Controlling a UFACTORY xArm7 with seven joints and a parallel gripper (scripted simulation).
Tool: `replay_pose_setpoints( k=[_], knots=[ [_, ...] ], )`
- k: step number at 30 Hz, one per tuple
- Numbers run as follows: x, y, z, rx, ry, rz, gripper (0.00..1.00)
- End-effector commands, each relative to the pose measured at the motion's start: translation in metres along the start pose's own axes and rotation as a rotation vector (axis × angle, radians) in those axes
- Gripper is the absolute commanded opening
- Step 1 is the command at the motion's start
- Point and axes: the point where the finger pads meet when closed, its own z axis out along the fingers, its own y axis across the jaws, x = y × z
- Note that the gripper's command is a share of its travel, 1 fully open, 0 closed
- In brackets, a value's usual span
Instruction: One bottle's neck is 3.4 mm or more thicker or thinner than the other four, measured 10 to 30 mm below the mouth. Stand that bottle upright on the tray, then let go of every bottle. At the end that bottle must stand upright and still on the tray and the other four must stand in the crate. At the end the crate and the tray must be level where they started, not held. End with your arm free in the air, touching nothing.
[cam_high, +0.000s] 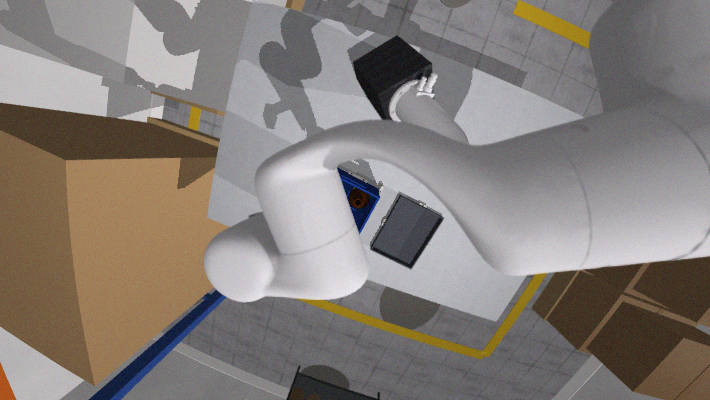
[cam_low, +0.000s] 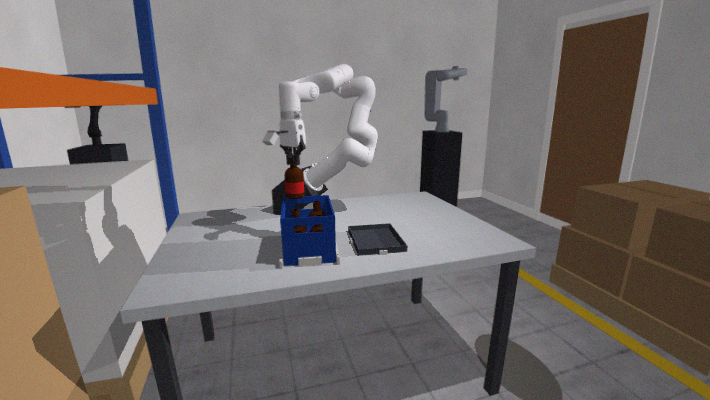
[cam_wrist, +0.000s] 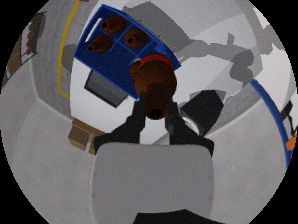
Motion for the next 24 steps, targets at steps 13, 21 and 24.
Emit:
replay_pose_setpoints(
  k=[13,21,24],
  knots=[
    [-0.0015,-0.0034,-0.0015,0.000,0.004,0.000,0.00],
    [-0.0034,-0.0062,-0.0015,0.000,0.004,0.000,0.00],
    [-0.0046,-0.0079,-0.0015,0.000,0.004,0.000,0.00]
  ],
)
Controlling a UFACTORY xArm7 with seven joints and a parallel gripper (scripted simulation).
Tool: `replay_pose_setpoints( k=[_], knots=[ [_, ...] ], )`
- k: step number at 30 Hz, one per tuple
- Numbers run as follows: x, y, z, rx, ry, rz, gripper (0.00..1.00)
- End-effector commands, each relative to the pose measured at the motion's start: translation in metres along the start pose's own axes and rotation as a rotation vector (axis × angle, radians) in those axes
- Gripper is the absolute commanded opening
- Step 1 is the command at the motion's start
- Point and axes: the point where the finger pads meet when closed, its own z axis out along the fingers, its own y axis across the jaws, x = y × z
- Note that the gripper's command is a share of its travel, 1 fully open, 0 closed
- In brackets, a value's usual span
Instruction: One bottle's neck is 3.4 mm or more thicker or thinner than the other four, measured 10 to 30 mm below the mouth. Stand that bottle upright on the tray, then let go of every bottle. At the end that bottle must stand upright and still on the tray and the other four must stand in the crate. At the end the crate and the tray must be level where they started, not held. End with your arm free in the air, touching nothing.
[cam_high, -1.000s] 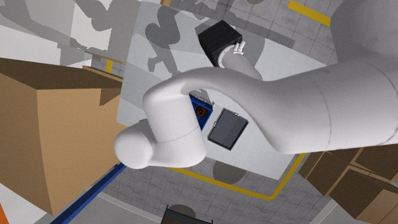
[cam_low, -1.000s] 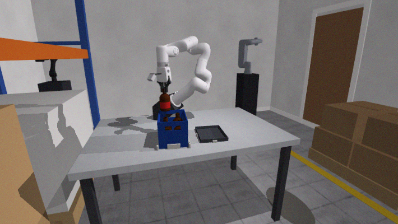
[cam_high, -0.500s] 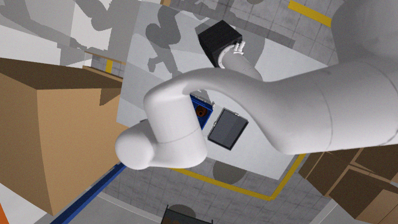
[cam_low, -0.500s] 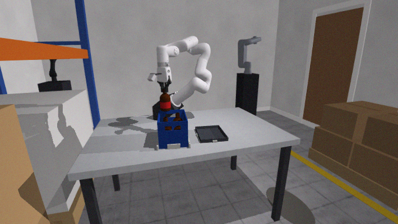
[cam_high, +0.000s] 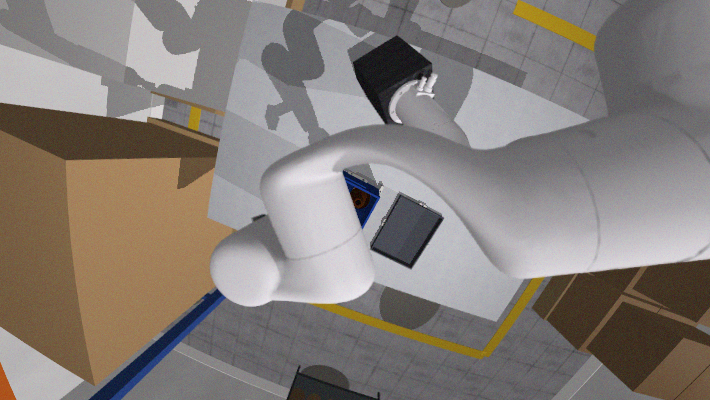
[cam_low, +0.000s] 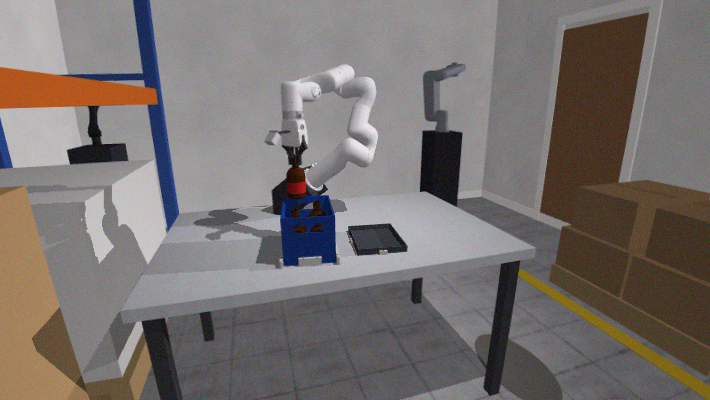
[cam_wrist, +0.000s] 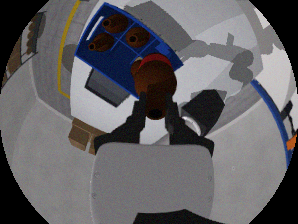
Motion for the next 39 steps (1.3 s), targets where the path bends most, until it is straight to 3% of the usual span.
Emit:
replay_pose_setpoints(
  k=[1,39],
  knots=[
    [-0.001,-0.003,-0.001,0.000,0.004,0.000,0.00],
    [-0.025,-0.038,-0.001,0.000,0.004,0.000,0.00]
  ],
)
